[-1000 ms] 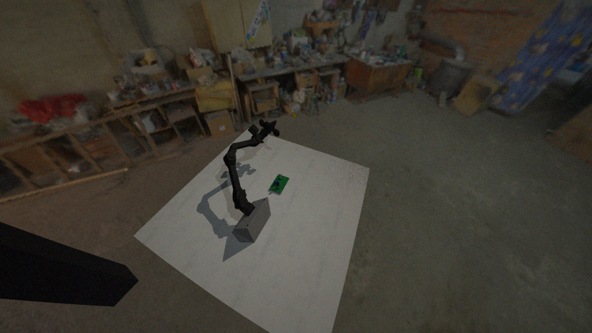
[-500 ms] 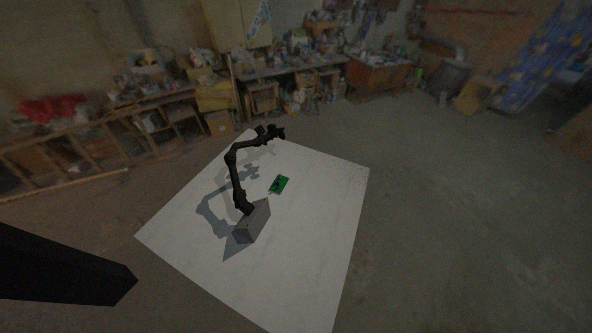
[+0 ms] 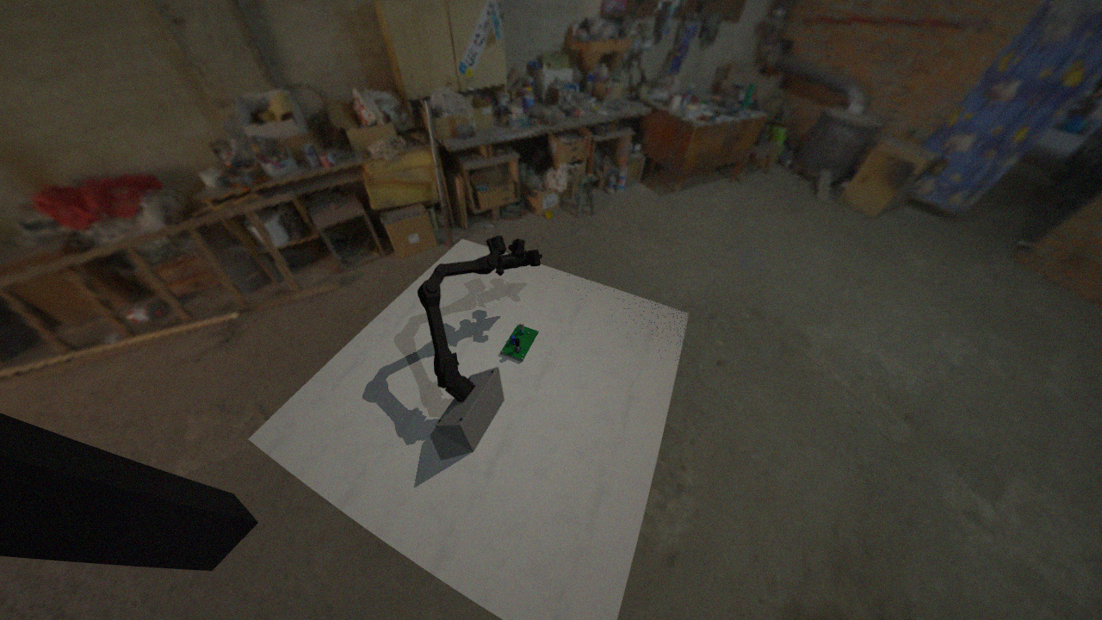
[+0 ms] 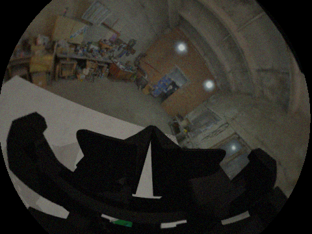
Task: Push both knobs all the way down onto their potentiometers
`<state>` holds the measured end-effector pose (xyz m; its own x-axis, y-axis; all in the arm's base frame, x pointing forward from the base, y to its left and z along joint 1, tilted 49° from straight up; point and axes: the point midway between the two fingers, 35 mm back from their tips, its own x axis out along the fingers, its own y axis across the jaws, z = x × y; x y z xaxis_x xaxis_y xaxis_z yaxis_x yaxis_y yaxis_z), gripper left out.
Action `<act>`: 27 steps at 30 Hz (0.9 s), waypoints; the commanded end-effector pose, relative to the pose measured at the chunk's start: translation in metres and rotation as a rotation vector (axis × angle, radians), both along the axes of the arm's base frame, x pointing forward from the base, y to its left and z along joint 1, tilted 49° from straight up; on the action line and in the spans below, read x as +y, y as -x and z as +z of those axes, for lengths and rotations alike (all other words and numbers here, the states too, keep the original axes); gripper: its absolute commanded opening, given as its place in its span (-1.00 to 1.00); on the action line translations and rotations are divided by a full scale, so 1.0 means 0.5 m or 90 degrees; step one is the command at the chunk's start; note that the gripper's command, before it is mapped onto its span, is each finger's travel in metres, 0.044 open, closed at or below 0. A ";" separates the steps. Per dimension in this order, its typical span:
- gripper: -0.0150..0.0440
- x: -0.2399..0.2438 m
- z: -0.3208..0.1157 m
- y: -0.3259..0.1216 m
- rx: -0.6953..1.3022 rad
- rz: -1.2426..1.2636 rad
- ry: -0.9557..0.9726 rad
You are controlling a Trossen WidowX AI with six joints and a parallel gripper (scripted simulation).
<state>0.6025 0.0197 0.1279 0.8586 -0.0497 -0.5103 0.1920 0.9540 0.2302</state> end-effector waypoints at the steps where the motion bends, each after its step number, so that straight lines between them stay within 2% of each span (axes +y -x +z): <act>1: -0.49 -0.010 -0.044 0.027 0.061 0.053 0.043; 15: -0.49 -0.048 -0.175 0.141 0.246 0.266 0.145; 27: -0.49 -0.064 -0.257 0.277 0.358 0.494 0.160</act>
<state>0.4839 -0.0127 0.0082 0.4038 0.2144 -0.8894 -0.4112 0.9109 0.0329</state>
